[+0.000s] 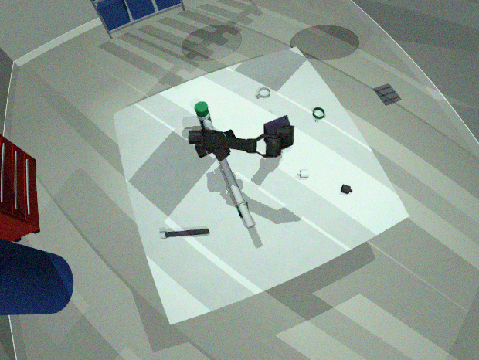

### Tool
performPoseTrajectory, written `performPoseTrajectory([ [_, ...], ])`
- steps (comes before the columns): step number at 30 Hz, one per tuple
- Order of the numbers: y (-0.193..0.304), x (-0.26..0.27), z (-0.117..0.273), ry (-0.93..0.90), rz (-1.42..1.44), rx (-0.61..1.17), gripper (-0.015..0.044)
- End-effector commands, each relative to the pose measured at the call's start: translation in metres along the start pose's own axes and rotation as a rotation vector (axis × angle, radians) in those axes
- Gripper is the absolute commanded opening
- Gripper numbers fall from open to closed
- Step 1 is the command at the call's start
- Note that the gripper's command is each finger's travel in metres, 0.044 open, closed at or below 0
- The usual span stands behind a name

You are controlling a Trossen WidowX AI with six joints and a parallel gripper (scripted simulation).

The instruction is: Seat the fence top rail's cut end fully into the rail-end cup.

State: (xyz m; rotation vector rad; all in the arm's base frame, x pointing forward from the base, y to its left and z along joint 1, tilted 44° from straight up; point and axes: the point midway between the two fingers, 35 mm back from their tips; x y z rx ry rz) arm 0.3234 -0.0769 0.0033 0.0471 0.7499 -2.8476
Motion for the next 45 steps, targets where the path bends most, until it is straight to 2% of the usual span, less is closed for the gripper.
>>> performPoseTrajectory([
  [1,0.009,-0.002,0.006,0.015,-0.003,0.020,0.0000],
  [22,0.008,0.001,-0.001,0.001,0.001,0.001,0.0000],
  [32,0.007,0.001,0.000,0.001,0.001,0.001,0.0262],
  [39,-0.012,-0.003,0.032,-0.001,0.001,-0.001,0.0440],
  [45,-0.021,-0.004,0.046,-0.001,0.001,-0.001,0.0440],
])
Point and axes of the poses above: the point midway between the two fingers, 35 mm back from their tips, its own z axis back along the fingers, its own x axis across the jaws, y = z × x, and after that the axes turned 13 degrees about z, right-handed
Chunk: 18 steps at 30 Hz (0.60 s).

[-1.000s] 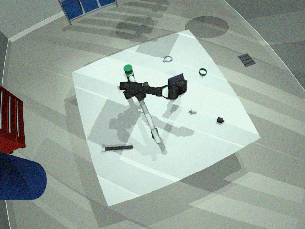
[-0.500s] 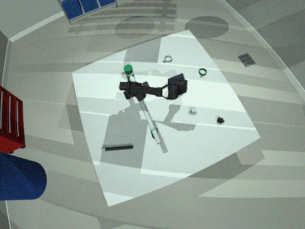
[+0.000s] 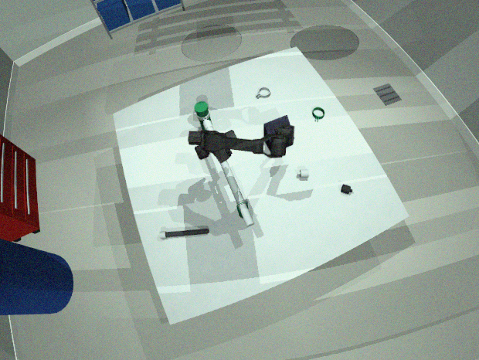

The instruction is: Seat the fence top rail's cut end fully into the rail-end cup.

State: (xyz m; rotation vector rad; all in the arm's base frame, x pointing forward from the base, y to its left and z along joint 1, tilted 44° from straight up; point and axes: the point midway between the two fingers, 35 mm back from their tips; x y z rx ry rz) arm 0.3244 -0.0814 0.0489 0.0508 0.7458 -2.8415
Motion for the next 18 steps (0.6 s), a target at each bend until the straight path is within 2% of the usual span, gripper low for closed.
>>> performPoseTrajectory([
  [1,0.000,0.000,0.002,0.000,0.000,0.000,0.0440],
  [8,-0.002,0.004,0.048,-0.001,0.000,0.000,0.0440],
  [18,-0.003,0.004,0.049,-0.001,0.000,-0.001,0.0440],
])
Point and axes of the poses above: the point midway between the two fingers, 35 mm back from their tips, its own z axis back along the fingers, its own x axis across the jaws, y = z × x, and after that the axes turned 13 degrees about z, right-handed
